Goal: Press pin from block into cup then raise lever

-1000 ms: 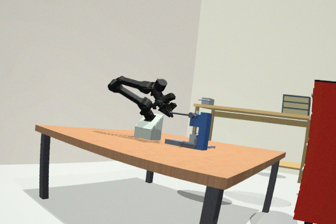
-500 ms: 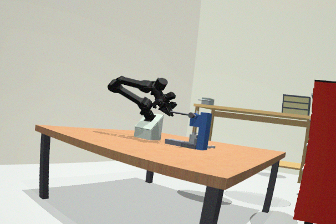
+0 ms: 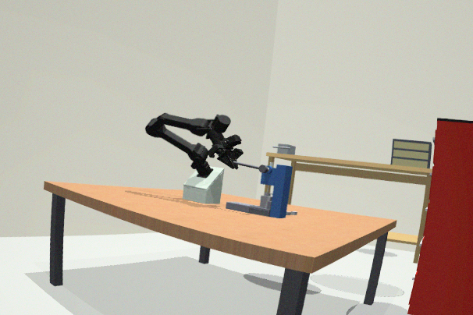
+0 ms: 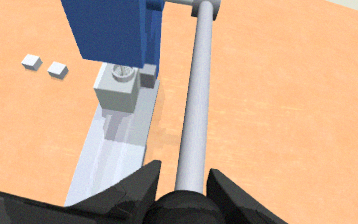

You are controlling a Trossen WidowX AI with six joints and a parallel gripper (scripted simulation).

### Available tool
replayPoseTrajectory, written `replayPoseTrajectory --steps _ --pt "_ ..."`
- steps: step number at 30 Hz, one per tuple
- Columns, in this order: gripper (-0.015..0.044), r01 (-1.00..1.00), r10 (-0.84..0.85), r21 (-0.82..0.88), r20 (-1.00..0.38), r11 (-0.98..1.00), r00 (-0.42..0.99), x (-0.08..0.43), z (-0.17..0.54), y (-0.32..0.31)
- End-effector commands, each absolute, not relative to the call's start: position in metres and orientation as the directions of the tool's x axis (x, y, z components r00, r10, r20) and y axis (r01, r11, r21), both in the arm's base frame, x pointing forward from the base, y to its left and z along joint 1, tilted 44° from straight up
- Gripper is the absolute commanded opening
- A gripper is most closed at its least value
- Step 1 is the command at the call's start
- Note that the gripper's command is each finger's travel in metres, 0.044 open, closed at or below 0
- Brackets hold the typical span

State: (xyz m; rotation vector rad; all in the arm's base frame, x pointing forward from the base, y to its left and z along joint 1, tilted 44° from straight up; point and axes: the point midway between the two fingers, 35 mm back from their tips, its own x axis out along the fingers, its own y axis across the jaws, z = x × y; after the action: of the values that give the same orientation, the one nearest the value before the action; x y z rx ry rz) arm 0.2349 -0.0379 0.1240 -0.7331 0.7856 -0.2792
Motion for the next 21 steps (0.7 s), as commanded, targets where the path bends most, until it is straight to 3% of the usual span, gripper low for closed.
replayPoseTrajectory --steps 1,21 --pt "0.0 -0.036 -0.473 -0.685 -0.539 0.727 0.697 0.237 0.1278 -0.0335" --pt "0.0 -0.036 -0.473 -0.685 -0.539 0.727 0.697 0.2383 0.1341 -0.0275"
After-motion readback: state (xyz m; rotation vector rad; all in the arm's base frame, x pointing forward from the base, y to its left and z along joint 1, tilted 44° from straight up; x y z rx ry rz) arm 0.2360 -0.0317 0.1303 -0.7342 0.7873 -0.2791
